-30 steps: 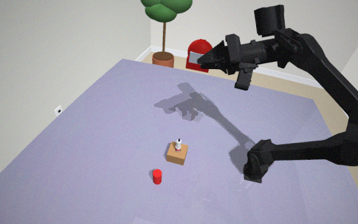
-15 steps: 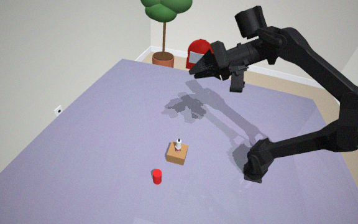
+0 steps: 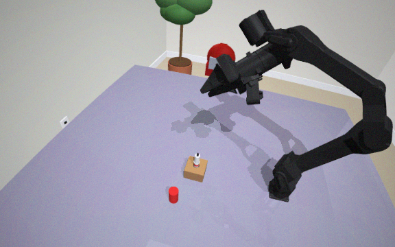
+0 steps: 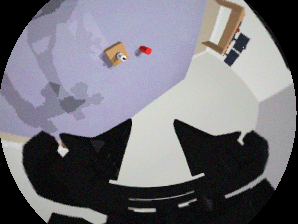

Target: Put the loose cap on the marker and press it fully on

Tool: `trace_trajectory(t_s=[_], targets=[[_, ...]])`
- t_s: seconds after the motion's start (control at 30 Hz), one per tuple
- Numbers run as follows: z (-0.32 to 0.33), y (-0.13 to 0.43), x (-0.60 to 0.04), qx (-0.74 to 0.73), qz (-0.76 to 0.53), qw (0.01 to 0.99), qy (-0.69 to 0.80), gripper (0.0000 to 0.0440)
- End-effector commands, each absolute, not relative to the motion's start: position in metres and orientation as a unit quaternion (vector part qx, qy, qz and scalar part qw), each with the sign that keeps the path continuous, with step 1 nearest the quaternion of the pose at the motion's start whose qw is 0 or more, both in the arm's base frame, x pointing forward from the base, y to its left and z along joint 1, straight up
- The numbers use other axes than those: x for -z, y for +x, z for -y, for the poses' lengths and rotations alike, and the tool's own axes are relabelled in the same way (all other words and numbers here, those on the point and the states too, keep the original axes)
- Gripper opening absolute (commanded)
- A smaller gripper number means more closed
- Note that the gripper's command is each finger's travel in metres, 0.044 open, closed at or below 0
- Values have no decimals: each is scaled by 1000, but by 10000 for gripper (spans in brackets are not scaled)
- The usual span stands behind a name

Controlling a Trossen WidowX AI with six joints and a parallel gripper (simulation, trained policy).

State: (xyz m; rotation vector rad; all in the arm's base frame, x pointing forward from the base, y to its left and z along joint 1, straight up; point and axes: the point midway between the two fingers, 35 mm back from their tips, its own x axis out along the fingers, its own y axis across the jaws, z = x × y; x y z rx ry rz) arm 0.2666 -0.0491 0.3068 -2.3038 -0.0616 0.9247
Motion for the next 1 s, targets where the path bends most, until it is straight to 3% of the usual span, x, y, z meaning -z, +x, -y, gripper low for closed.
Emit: trace_trajectory(t_s=[0.0, 0.97], targets=[[49, 270, -303, -367, 23, 320, -873, 316], [41, 301, -251, -499, 12, 307, -810, 317]])
